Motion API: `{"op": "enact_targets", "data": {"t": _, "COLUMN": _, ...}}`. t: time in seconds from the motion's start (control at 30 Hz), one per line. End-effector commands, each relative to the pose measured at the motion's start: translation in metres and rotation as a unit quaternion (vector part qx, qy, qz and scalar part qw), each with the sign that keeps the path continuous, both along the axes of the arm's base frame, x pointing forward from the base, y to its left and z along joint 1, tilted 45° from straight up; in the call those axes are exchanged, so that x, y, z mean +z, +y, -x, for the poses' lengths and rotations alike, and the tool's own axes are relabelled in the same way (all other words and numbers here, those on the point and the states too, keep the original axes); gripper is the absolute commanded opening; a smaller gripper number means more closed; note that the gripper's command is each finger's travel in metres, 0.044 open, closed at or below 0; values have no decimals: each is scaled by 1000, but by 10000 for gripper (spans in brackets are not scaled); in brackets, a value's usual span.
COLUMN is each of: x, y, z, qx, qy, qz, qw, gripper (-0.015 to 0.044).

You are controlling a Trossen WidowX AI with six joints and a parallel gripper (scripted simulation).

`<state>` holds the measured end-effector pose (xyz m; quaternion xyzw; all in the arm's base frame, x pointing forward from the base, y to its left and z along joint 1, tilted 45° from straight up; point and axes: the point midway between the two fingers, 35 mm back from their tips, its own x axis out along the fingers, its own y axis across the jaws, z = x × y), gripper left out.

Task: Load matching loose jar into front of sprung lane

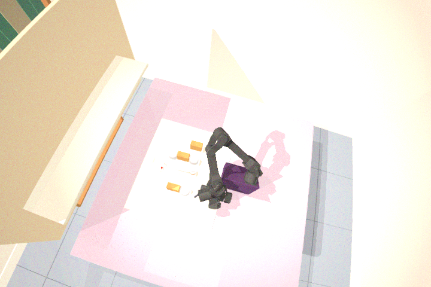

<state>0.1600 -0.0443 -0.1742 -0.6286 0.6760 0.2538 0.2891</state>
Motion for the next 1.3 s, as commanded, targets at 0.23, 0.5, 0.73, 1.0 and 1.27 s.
{"op": "enact_targets", "data": {"t": 0.23, "x": 8, "y": 9, "z": -1, "qx": 3, "qy": 2, "qz": -1, "qw": 1000, "gripper": 0}}
{"op": "enact_targets", "data": {"t": 0.5, "x": 35, "y": 40, "z": -3, "qx": 4, "qy": 2, "qz": -6, "qw": 1000, "gripper": 0}}
{"op": "enact_targets", "data": {"t": 0.73, "x": 63, "y": 65, "z": 3, "qx": 3, "qy": 3, "qz": -4, "qw": 1000, "gripper": 0}}
{"op": "enact_targets", "data": {"t": 1.0, "x": 74, "y": 73, "z": 6, "qx": 1, "qy": 2, "qz": -1, "qw": 1000, "gripper": 0}}
{"op": "enact_targets", "data": {"t": 1.27, "x": 76, "y": 67, "z": -13, "qx": -82, "qy": -63, "qz": -14, "qw": 995, "gripper": 0}}
